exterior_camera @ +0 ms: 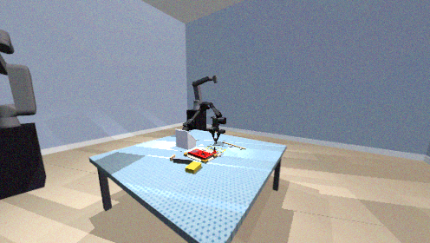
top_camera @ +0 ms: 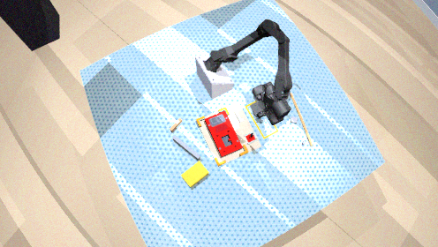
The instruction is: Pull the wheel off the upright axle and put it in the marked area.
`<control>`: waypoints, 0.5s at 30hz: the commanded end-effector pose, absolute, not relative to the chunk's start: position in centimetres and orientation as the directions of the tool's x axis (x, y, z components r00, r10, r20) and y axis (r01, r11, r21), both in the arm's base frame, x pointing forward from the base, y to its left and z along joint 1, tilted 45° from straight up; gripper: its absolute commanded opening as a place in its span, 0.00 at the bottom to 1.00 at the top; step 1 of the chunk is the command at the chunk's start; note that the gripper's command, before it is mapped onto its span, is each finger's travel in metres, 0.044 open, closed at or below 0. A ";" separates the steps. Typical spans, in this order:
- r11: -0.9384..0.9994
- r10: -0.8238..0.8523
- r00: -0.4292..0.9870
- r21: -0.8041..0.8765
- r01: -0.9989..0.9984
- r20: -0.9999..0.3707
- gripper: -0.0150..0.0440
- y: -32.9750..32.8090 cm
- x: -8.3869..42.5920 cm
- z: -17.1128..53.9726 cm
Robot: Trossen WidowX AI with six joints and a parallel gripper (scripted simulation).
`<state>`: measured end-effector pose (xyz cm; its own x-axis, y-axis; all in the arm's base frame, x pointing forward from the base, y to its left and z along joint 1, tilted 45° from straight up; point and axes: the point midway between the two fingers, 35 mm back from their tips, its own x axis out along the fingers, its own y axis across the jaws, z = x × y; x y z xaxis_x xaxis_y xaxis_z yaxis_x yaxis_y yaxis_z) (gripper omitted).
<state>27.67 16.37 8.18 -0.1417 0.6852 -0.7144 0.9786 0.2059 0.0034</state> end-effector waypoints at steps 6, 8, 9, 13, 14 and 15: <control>0.207 0.687 -0.147 -0.002 0.978 -0.711 0.25 18.2 27.4 6.3; 0.208 0.687 -0.147 -0.002 0.978 -0.712 0.25 19.0 27.3 5.6; 0.208 0.687 -0.147 -0.002 0.978 -0.712 0.25 19.3 27.2 5.2; 0.207 0.687 -0.147 -0.002 0.978 -0.711 0.25 20.8 26.9 3.6; 0.207 0.688 -0.147 -0.002 0.978 -0.711 0.25 21.2 26.7 3.3; 0.207 0.689 -0.147 -0.002 0.978 -0.710 0.25 21.6 26.6 2.9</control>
<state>27.02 20.67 4.06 -0.1435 0.6915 -0.7079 0.9781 0.2080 0.0049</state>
